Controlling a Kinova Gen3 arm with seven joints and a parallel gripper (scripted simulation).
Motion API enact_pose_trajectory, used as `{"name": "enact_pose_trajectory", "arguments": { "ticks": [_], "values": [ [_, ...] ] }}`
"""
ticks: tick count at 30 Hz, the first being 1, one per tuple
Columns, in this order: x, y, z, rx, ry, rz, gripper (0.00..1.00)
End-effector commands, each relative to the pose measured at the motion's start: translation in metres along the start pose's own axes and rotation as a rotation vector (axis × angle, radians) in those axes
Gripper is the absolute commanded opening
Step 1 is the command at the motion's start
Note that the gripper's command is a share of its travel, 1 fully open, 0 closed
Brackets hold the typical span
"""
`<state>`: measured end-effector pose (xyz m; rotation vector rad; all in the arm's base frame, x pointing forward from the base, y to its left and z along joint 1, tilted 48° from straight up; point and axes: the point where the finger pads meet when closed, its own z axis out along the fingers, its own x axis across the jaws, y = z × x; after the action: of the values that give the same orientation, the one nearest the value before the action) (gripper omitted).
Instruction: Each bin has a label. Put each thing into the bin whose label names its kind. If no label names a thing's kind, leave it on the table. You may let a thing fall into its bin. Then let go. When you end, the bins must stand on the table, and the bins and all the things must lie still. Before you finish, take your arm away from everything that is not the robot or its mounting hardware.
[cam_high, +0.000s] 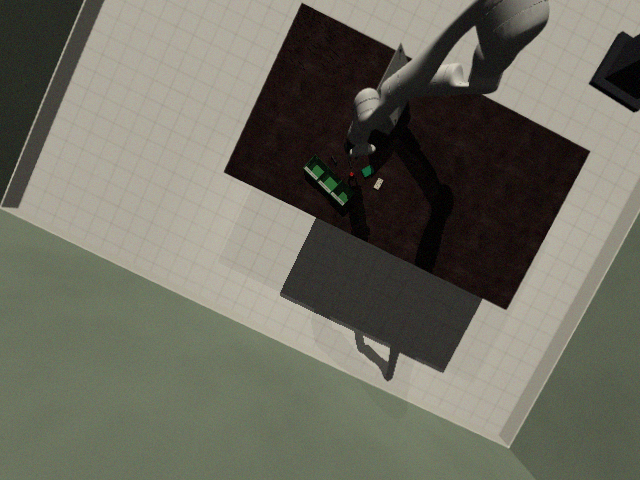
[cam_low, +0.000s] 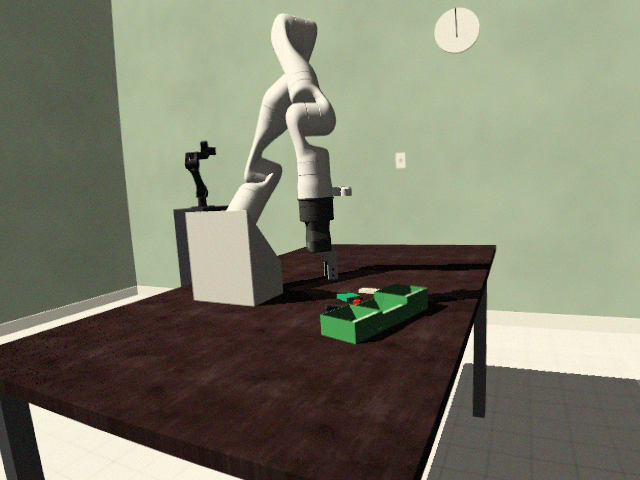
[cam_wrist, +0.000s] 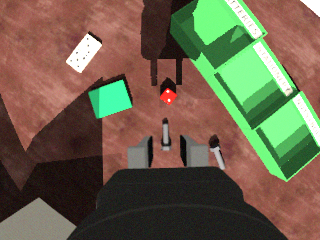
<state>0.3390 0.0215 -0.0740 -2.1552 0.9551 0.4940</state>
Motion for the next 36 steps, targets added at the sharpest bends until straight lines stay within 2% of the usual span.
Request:
{"name": "enact_pose_trajectory", "arguments": {
  "ticks": [1,10,23,28,36],
  "values": [
    [0.001,0.0,-0.001,0.0,0.002,0.0,0.62],
    [0.001,-0.001,-0.001,0.0,0.002,0.0,0.62],
    [-0.003,0.0,0.051,0.0,0.002,0.001,0.62],
    [-0.003,0.0,0.06,0.0,0.002,0.0,0.62],
    [-0.002,0.0,0.06,0.0,0.002,0.0,0.62]
  ]
}}
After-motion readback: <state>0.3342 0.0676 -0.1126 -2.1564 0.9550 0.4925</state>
